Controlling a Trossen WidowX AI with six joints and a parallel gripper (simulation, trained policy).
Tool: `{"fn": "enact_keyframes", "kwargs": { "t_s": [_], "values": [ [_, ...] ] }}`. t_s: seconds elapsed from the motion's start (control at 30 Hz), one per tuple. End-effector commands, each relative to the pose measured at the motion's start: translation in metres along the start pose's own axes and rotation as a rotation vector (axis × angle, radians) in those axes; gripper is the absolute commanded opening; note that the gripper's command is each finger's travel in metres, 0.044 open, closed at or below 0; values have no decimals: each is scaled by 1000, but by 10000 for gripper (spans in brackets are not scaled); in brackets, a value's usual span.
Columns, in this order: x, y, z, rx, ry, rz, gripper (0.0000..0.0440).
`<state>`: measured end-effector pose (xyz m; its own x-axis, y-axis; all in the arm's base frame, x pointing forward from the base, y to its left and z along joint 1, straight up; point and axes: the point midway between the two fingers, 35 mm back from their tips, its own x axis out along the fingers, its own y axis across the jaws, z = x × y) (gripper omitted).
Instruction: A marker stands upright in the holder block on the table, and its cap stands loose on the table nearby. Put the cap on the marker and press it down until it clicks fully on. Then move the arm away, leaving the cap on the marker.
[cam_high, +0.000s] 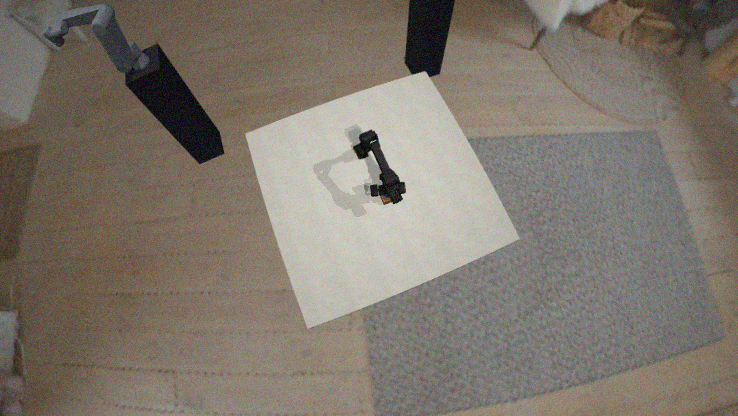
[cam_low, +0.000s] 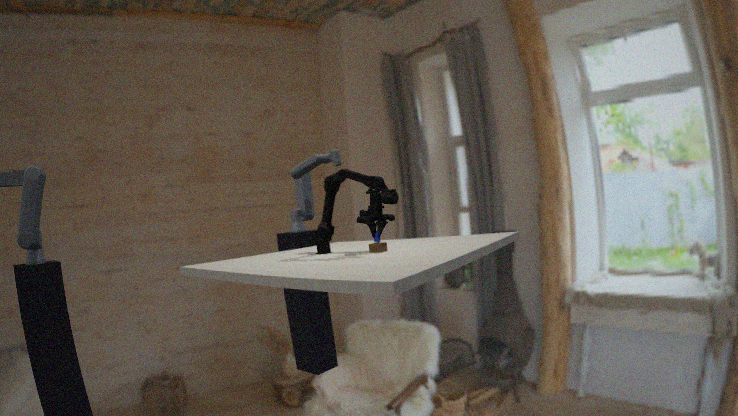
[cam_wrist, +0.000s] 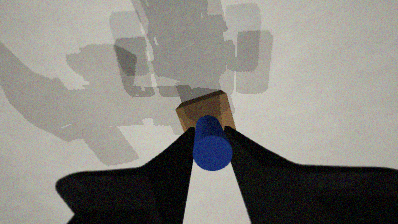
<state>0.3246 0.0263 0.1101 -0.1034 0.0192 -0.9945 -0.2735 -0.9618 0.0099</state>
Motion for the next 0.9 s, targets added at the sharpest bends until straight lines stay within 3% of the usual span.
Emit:
{"fn": "enact_keyframes", "kwargs": {
  "t_s": [0.0,0.87],
  "values": [
    [13,2,8,-26,-48,12,66],
    [23,9,4,-106,-21,33,106]
  ]
}}
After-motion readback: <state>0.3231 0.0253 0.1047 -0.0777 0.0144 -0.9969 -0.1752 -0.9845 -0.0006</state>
